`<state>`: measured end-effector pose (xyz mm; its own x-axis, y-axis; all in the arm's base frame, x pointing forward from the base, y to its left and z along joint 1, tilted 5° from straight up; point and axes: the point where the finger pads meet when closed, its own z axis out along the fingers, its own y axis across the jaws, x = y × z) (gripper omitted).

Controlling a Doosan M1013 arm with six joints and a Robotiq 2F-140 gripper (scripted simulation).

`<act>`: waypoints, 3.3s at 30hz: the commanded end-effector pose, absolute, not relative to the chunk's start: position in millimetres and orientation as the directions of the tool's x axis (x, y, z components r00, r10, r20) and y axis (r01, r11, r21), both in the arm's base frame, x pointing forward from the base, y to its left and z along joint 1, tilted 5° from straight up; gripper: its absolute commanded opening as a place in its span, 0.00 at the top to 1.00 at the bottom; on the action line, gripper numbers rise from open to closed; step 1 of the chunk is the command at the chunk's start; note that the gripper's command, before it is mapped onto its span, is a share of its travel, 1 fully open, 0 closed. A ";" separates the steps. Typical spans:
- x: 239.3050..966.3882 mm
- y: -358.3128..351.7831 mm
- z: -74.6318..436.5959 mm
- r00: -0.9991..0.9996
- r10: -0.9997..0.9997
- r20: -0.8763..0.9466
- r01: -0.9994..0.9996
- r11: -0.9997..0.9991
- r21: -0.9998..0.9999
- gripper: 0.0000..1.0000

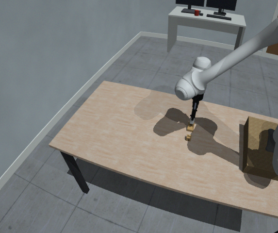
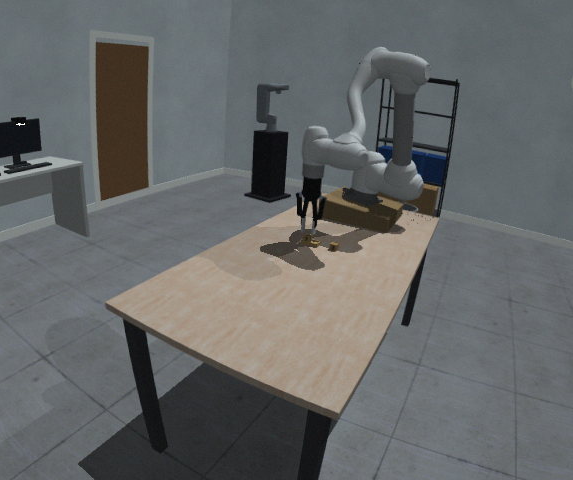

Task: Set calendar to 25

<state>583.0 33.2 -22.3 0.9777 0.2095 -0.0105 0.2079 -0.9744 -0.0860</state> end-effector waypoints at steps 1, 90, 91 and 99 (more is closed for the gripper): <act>583.1 33.2 -22.2 0.978 0.210 -0.010 0.208 -0.974 -0.086 0.65; 582.3 35.5 -50.4 0.978 0.210 -0.010 0.208 -0.974 -0.086 0.76; 582.3 35.5 -50.4 0.978 0.210 -0.010 0.208 -0.974 -0.086 0.76; 582.3 35.5 -50.4 0.978 0.210 -0.010 0.208 -0.974 -0.086 0.76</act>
<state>582.3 35.5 -50.4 0.9777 0.2095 -0.0104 0.2079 -0.9744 -0.0860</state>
